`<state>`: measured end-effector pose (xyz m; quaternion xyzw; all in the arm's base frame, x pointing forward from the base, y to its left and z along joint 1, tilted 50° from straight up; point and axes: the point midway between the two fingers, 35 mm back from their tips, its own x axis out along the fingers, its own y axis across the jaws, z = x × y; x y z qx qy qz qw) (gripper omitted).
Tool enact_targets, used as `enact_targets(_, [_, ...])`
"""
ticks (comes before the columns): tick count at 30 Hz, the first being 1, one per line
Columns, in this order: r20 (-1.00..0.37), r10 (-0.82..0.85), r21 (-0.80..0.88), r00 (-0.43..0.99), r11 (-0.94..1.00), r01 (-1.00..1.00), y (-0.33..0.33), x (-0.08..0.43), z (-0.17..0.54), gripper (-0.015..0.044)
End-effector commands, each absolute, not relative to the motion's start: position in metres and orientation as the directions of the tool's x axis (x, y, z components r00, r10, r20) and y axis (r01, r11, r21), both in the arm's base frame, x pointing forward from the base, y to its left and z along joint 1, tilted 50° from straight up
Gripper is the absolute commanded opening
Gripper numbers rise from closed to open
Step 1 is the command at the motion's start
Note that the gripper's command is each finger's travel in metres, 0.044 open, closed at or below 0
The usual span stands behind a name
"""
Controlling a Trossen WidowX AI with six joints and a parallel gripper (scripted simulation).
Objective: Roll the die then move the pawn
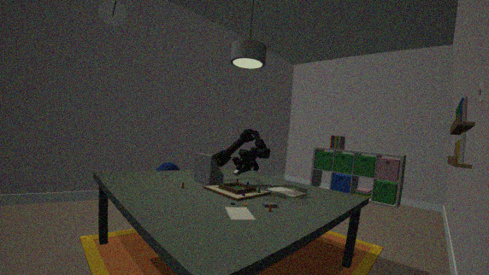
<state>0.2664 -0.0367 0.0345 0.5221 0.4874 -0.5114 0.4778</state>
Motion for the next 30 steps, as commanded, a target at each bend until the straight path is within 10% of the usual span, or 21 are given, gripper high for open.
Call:
enact_targets(1, [-1.000, 0.011, 0.015, 0.016, -0.071, 0.997, -0.039, 0.272, 0.052, 0.0000])
enact_targets(16, [-1.000, 0.014, 0.022, 0.023, -0.069, 0.997, -0.038, 0.271, 0.050, 0.0000])
enact_targets(30, [-1.000, 0.009, 0.015, 0.015, -0.071, 0.997, -0.069, 0.269, 0.076, 0.0368])
